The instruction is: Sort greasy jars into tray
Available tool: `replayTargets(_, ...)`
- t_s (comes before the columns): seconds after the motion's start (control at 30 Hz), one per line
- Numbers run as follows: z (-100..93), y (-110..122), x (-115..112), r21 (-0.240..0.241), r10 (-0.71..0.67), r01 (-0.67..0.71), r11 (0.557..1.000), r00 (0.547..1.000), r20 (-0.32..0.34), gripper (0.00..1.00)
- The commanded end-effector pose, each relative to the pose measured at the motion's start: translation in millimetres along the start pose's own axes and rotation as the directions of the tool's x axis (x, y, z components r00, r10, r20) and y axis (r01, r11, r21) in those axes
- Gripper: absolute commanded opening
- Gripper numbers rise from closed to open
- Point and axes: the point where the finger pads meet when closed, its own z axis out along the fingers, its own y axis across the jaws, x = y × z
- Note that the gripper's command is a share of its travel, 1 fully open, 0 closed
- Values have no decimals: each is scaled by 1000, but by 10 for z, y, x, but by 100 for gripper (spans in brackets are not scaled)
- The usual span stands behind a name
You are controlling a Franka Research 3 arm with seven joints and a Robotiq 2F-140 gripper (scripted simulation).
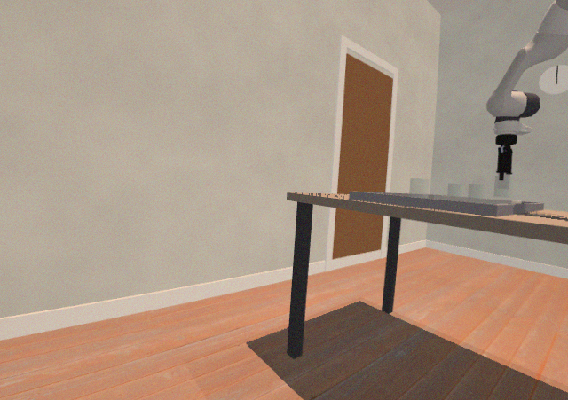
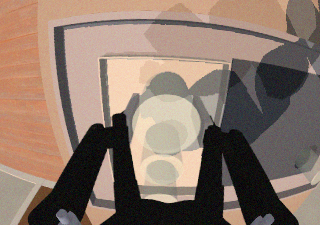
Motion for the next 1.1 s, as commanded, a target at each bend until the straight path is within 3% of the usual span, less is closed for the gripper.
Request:
replayTargets(0.0,30,-38,-50,11,-7,7,1000,1000,17,0)
replayTargets(0.1,108,-39,-51,11,-7,7,1000,1000,17,0)
replayTargets(0.57,108,-39,-51,11,-7,7,1000,1000,17,0)
replayTargets(1.07,293,-41,-54,11,-7,7,1000,1000,17,0)
